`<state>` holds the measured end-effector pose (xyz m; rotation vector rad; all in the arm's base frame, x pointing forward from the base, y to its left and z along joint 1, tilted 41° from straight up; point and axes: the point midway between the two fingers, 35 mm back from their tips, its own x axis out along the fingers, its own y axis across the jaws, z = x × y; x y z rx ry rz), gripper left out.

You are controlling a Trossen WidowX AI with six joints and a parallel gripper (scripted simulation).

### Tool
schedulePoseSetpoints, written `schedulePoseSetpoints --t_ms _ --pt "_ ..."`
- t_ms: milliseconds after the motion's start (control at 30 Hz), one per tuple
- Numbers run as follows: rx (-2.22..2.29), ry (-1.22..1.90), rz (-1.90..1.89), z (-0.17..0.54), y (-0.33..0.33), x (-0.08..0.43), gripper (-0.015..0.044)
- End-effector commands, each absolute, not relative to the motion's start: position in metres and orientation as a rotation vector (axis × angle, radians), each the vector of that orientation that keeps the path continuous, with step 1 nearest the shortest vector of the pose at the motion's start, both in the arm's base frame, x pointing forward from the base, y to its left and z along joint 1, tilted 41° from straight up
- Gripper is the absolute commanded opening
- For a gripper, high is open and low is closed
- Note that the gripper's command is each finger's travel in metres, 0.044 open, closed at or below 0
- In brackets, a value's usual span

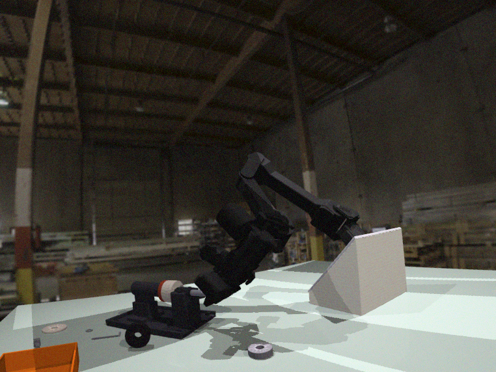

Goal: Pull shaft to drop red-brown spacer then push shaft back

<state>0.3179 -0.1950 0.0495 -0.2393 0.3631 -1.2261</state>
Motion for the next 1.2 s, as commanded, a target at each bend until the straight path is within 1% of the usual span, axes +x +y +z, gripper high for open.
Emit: schedulePoseSetpoints --t_ms 0,1167 --pt "-0.24 0.366 -1.228 0.0482 -0.194 0.3158 0.0" --pt "-0.24 0.367 -1.228 0.0465 -0.1919 0.3143 0.0"
